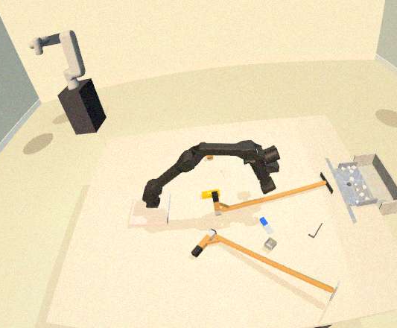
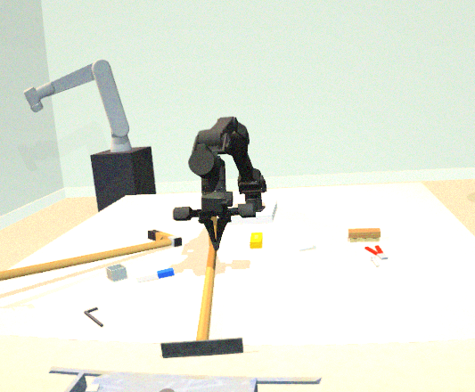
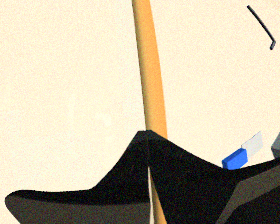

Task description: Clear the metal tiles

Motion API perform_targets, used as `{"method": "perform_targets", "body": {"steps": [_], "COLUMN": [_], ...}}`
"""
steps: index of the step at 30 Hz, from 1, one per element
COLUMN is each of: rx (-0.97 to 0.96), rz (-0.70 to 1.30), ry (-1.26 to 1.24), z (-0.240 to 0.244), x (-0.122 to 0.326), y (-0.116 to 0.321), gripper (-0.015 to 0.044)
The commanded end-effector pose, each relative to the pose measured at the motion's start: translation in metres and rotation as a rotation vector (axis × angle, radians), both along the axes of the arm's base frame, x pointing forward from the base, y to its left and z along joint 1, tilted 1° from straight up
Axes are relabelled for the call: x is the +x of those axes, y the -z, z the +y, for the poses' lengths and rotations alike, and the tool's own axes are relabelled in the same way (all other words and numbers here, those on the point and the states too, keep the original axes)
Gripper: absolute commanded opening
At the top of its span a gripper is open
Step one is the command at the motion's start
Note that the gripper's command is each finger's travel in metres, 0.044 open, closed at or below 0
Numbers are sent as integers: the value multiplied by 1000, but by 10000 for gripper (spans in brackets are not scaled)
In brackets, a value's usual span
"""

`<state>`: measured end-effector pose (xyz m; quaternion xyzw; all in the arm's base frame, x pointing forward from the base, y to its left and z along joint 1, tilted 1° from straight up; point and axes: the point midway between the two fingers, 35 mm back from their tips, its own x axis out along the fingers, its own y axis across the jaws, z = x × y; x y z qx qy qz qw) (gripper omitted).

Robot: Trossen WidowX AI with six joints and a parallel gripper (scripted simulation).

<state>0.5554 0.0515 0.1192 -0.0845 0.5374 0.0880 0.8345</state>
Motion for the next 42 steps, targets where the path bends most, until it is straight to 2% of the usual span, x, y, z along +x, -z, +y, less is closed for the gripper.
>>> {"method": "perform_targets", "body": {"steps": [1, 12, 29, 42], "rx": [0, 0, 79, 136], "rz": [0, 0, -107, -200], "ry": [0, 0, 39, 65], "z": [0, 0, -31, -55], "x": [0, 0, -16, -37], "y": [0, 0, -61, -108], "gripper": [0, 0, 440, 440]}}
